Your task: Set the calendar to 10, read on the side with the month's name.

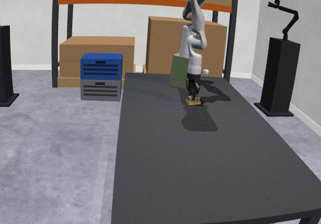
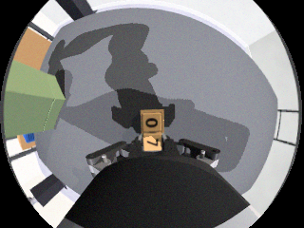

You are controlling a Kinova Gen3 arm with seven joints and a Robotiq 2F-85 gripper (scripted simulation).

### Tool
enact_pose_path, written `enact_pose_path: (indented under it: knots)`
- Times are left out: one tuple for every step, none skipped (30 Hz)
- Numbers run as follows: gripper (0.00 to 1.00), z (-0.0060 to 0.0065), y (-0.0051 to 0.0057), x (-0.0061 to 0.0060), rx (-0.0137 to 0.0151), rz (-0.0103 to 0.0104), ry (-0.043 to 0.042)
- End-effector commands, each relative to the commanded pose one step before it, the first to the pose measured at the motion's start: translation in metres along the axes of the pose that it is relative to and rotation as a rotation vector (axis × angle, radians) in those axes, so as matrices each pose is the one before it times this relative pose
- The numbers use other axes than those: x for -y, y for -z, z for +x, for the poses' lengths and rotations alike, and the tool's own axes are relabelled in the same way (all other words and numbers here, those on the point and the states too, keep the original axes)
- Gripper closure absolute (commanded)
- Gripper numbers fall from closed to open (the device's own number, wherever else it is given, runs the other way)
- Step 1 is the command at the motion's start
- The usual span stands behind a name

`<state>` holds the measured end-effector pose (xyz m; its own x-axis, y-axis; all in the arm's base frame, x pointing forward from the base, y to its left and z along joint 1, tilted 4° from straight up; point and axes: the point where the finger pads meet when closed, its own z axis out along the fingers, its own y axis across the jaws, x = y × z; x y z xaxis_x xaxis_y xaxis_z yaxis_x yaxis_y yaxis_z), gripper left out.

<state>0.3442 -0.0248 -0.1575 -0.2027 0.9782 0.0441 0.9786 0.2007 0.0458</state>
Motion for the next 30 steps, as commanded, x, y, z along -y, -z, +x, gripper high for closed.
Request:
enact_pose_path:
  knots:
    - [0.74,0.00016,-0.00082,-0.00272,0.00055,-0.00689,0.01401]
    - [0.74,0.0,-0.00001,-0.00001,0.0,-0.00001,0.0]
    - [0.74,0.0,0.0,0.0,0.0,0.0,0.0]
    - [0.74,0.0,0.0,0.0,0.0,0.0,0.0]
    - [0.74,0.0,0.0,0.0,0.0,0.0,0.0]
    - [0.74,0.0,-0.00002,0.0,0.0,0.0,0.0]
    - [0.74,0.0,-0.00001,-0.00001,0.0,-0.00001,0.0]
    - [0.74,0.0,-0.00001,0.0,0.0,0.0,0.0]
    - [0.74,0.0,-0.00001,0.0,0.0,0.0,0.0]
    - [0.74,0.0,-0.00001,0.0,0.0,0.0,0.0]
    - [0.74,0.0,-0.00001,0.0,0.0,0.0,0.0]
    - [0.74,0.0,-0.00001,0.0,0.0,0.0,0.0]
    - [0.74,0.0,-0.00001,0.0,0.0,0.0,0.0]
    - [0.74,0.0,-0.00001,0.0,0.0,0.0,0.0]
    - [0.74,0.0,-0.00001,0.0,0.0,0.0,0.0]
    - [0.74,0.0,0.0,0.0,0.0,0.0,0.0]
    - [0.74,0.0,0.0,0.0,0.0,0.0,0.0]
    - [0.74,0.0,0.0,0.0,0.0,-0.00001,0.0]
    - [0.74,0.0,0.0,0.0,0.0,-0.00001,0.0]
    - [0.74,0.0,0.0,0.0,0.0,0.0,0.0]
    - [0.74,0.0,0.0,0.0,0.0,0.0,0.0]
    - [0.74,0.0,0.00001,-0.00001,0.00001,-0.00002,0.0]
    - [0.74,0.0,0.0,0.0,0.0,0.0,0.0]
    - [0.74,0.0,0.0,0.0,0.0,0.0,0.0]
    - [0.74,0.0,0.0,0.0,0.0,0.0,0.0]
    - [0.74,0.0,0.0,0.0,0.0,0.0,0.0]
    - [0.74,0.0,0.0,0.0,0.0,0.0,0.0]
    - [0.74,0.0,0.0,0.0,0.0,0.0,0.0]
    - [0.74,0.0,0.0,0.0,0.0,0.0,0.0]
    - [0.74,0.0,0.0,0.0,0.0,0.0,0.0]
